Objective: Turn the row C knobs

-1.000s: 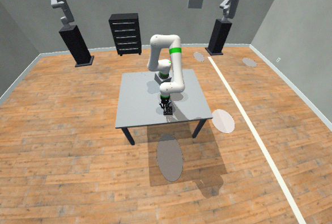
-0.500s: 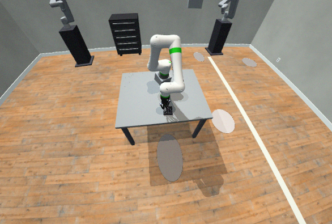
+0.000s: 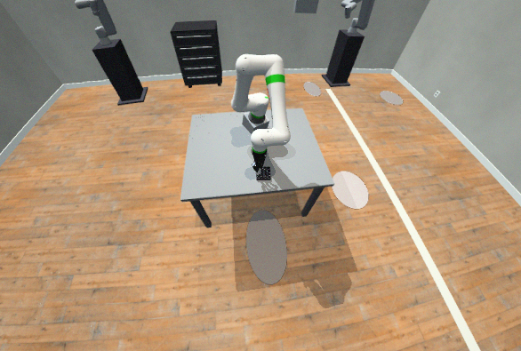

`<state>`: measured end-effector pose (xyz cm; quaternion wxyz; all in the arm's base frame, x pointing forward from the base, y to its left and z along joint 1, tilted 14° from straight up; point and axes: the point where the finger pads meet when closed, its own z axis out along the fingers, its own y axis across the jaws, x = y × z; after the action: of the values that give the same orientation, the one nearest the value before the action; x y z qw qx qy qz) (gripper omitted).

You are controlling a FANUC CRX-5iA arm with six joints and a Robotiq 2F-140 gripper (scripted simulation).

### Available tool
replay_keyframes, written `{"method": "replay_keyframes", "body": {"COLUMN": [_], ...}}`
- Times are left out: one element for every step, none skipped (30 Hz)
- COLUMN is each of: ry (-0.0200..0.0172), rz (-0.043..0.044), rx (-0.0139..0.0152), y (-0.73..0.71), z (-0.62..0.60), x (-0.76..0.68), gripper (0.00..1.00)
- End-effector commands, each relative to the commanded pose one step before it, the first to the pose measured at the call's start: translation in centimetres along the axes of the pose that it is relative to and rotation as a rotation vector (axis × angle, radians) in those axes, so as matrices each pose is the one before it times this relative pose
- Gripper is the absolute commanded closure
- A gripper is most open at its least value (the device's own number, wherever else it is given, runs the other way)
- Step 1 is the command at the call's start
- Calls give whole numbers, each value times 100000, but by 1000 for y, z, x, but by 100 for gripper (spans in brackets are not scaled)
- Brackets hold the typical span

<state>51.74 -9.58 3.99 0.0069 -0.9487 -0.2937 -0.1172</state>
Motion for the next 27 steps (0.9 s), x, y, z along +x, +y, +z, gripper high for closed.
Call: {"method": "replay_keyframes", "body": {"ry": [412, 0, 0, 0, 0, 0, 0, 0, 0, 0, 0, 0, 0, 0, 0, 0, 0, 0, 0, 0, 0, 0, 0, 0, 0, 0, 0], "rz": [-6843, -2704, -2689, -2671, -2648, -2623, -2593, -2561, -2525, -2485, -2442, -2397, -2348, -2296, 0, 0, -2241, -2184, -2124, -2062, -1998, -1931, -1862, -1792, -1720, -1646, -1572], "rx": [502, 0, 0, 0, 0, 0, 0, 0, 0, 0, 0, 0, 0, 0, 0, 0, 0, 0, 0, 0, 0, 0, 0, 0, 0, 0, 0], "y": [15, 0, 0, 0, 0, 0, 0, 0, 0, 0, 0, 0, 0, 0, 0, 0, 0, 0, 0, 0, 0, 0, 0, 0, 0, 0, 0], "z": [-13, 0, 0, 0, 0, 0, 0, 0, 0, 0, 0, 0, 0, 0, 0, 0, 0, 0, 0, 0, 0, 0, 0, 0, 0, 0, 0], "x": [9, 0, 0, 0, 0, 0, 0, 0, 0, 0, 0, 0, 0, 0, 0, 0, 0, 0, 0, 0, 0, 0, 0, 0, 0, 0, 0], "gripper": [95, 95, 95, 95, 95, 95, 95, 95, 95, 95, 95, 95, 95, 95, 95, 95, 95, 95, 95, 95, 95, 95, 95, 95, 95, 95, 95]}}
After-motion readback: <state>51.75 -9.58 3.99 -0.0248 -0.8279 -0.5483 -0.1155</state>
